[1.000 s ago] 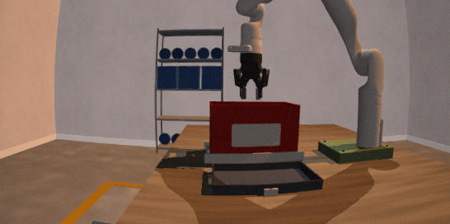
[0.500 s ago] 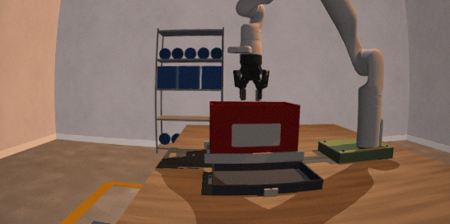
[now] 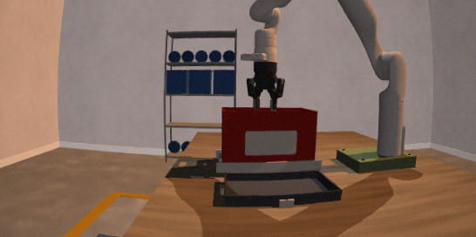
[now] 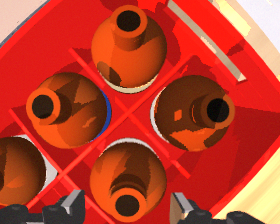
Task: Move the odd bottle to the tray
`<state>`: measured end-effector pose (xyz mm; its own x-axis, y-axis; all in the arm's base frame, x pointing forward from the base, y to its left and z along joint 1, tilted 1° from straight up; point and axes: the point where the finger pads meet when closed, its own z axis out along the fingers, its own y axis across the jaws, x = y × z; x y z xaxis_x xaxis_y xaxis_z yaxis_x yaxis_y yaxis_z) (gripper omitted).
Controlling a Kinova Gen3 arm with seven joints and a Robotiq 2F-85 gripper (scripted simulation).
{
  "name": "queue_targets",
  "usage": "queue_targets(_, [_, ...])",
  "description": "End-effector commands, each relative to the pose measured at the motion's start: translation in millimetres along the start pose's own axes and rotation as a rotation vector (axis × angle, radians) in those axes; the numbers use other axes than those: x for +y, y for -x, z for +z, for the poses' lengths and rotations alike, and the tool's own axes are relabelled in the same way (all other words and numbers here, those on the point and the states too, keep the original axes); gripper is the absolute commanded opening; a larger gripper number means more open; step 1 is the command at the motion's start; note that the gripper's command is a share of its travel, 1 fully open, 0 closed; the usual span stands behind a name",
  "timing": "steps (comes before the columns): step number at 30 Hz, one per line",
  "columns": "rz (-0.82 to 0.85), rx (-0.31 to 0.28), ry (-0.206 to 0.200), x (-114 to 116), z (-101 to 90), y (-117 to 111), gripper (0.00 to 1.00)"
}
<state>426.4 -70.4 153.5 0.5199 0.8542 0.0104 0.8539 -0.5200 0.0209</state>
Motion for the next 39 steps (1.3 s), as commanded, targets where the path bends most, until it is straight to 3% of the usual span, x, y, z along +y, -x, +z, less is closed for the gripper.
queue_targets(1, [0.003,-0.003,-0.002,0,4.1,2,0.64])
queue_targets(20, [0.003,-0.003,-0.002,0,21.8,2,0.64])
queue_targets(39, [0.003,-0.003,-0.002,0,24.3,2,0.64])
